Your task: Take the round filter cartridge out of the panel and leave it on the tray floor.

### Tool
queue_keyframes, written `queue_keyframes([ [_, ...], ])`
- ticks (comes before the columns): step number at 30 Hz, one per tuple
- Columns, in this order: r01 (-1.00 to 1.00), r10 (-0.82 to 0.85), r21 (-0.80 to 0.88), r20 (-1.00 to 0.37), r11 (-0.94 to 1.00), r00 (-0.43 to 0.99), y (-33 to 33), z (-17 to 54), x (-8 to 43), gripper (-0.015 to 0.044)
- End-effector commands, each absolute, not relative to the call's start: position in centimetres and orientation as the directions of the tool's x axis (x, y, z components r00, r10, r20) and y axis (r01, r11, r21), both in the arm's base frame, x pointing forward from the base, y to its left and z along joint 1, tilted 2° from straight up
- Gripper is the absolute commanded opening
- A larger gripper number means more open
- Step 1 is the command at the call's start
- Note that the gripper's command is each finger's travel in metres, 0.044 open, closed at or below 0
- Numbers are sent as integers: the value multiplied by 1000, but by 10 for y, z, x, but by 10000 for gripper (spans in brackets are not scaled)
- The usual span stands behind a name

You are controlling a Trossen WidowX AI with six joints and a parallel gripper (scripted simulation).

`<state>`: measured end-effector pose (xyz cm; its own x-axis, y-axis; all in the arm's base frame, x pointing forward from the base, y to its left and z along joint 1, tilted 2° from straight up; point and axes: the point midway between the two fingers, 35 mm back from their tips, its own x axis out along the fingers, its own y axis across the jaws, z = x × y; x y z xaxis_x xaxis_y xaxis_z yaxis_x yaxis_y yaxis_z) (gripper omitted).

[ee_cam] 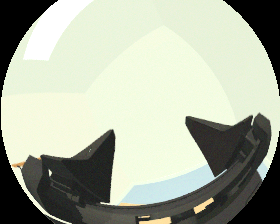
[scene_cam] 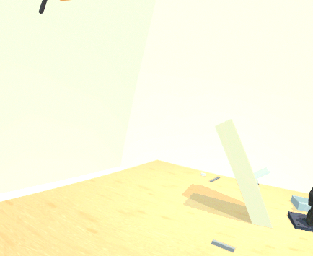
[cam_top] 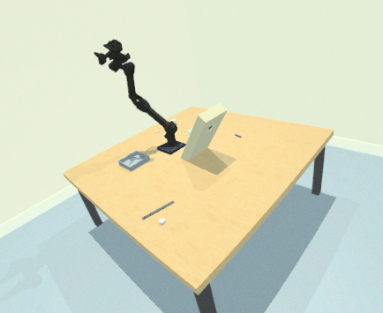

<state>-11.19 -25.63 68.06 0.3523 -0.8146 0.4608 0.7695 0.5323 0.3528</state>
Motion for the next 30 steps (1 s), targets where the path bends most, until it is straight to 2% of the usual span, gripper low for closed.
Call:
queue_keyframes([
  [1,769,-813,352,463,533,352,-256,681,-112,374],
  [5,765,-781,327,522,554,342,-236,694,-102,269],
  [11,731,-645,222,671,645,365,-173,719,-59,111],
  [12,721,-618,199,689,663,378,-162,722,-50,102],
  [17,651,-473,68,744,756,472,-109,723,3,102],
  [21,564,-355,-42,737,825,575,-71,710,50,102],
  [25,450,-245,-139,680,882,690,-38,684,101,102],
  [30,281,-131,-205,540,938,831,-7,634,161,102],
])
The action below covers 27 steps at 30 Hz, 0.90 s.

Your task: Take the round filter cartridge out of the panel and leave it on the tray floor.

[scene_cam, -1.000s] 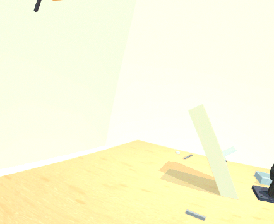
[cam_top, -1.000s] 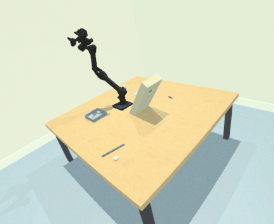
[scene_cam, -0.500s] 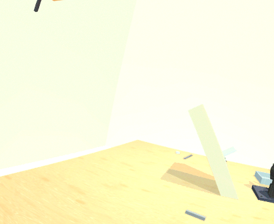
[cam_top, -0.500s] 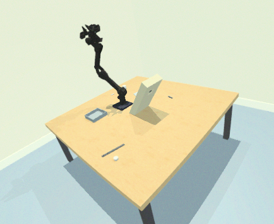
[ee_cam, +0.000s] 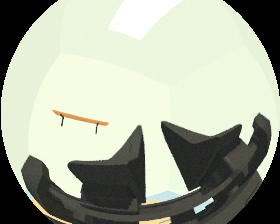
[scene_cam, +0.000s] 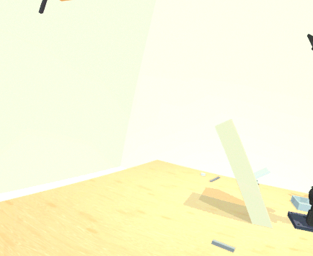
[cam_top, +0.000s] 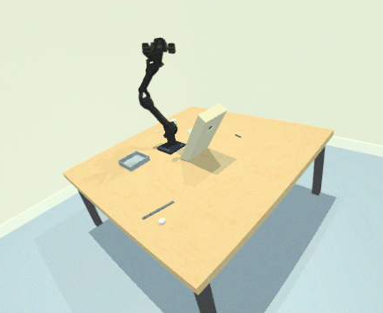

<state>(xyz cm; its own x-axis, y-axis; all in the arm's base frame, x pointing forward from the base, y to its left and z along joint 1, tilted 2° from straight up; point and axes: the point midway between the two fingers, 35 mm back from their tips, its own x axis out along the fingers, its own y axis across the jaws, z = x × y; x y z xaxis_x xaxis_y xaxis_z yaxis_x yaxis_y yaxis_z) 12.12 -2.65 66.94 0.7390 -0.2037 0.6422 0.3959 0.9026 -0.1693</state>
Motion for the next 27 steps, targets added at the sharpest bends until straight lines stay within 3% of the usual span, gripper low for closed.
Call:
queue_keyframes([
  [1,246,-112,-207,504,947,856,-3,622,172,102],
  [6,82,-32,-161,291,984,956,14,555,220,102],
  [12,-37,37,16,-17,999,999,24,460,258,102],
  [21,95,118,395,-482,914,868,24,311,265,102],
  [27,153,133,446,-547,882,827,24,289,261,102],
])
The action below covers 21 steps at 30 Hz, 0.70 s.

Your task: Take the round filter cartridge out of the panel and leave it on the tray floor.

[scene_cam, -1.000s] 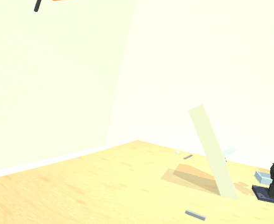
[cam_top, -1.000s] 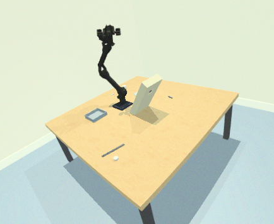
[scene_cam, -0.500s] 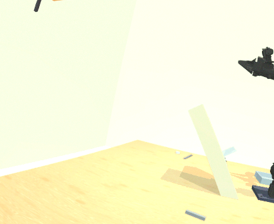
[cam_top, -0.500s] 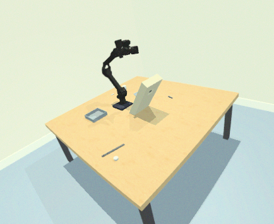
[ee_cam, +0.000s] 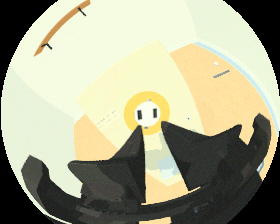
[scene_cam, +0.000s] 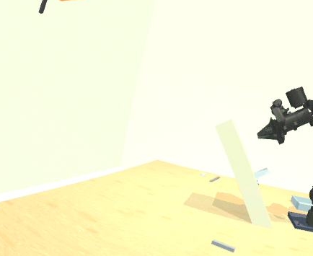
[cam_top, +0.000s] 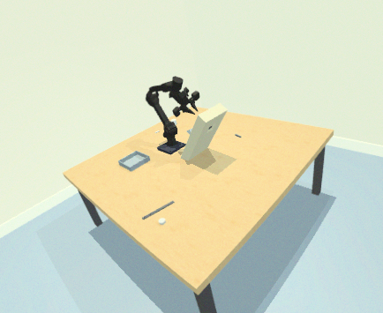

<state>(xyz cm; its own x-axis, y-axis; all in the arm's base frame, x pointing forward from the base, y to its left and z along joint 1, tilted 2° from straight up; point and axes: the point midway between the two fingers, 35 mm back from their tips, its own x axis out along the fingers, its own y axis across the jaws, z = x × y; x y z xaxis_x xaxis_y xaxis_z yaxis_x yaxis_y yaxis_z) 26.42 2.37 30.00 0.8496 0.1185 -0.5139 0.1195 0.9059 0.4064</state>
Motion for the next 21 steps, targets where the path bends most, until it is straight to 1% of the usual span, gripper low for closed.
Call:
queue_keyframes([
  [1,153,133,446,-547,882,827,24,289,261,102],
  [11,153,133,446,-547,882,827,24,288,261,102],
  [21,152,133,446,-545,882,827,26,281,275,102],
])
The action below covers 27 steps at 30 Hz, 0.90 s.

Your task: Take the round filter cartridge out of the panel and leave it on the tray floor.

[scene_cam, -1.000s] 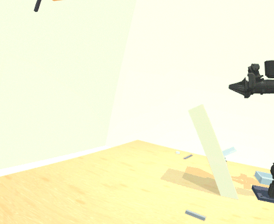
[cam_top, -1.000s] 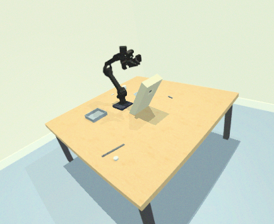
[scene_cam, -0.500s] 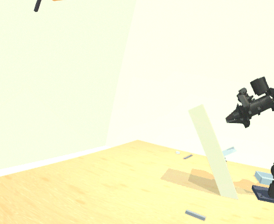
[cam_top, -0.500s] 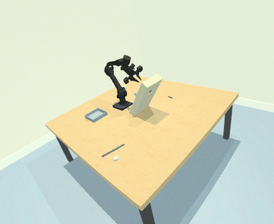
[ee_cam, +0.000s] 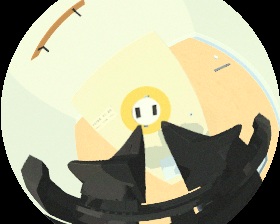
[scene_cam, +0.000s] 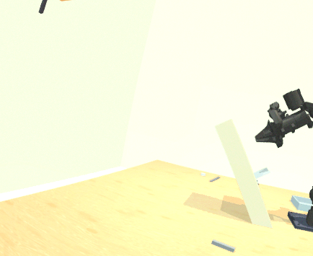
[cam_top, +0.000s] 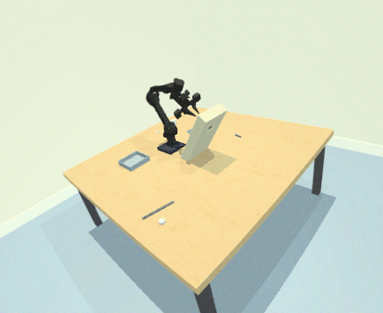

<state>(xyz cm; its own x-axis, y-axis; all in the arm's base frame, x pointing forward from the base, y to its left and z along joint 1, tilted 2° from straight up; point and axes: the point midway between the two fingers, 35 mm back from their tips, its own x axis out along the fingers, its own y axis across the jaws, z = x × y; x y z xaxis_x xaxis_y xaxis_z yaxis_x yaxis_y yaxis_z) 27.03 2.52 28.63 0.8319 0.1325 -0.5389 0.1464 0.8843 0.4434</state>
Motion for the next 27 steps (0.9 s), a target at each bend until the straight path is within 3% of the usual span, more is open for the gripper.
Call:
queue_keyframes([
  [1,152,133,446,-545,882,828,26,280,276,102],
  [27,151,134,447,-543,882,829,32,259,306,102],
])
